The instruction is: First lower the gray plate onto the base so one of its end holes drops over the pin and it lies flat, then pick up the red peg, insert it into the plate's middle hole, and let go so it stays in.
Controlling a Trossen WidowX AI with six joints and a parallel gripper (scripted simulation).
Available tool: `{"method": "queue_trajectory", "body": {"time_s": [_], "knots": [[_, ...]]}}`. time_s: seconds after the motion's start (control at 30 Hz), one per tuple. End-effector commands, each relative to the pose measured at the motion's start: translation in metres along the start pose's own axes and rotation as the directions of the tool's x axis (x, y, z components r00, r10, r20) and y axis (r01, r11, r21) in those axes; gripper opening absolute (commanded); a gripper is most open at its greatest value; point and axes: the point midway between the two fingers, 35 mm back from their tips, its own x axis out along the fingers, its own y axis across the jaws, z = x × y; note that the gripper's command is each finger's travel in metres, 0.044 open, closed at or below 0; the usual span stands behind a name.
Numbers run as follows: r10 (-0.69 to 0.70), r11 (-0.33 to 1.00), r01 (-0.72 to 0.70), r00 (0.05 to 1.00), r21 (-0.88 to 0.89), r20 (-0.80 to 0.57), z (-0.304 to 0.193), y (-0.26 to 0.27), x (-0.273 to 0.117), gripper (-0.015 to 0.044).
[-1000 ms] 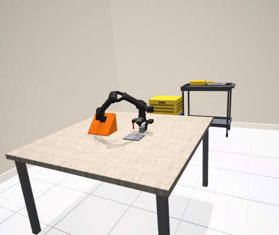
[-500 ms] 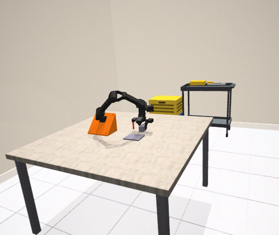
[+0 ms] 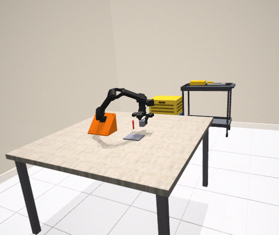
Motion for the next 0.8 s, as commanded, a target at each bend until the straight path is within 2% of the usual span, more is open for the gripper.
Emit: {"method": "queue_trajectory", "body": {"time_s": [0.0,0.77], "knots": [[0.003,1.0,-0.003,1.0,0.007,-0.006,-0.001,0.001,-0.012,0.0],[-0.002,1.0,0.002,1.0,0.009,-0.003,-0.003,-0.008,-0.081,0.0]]}}
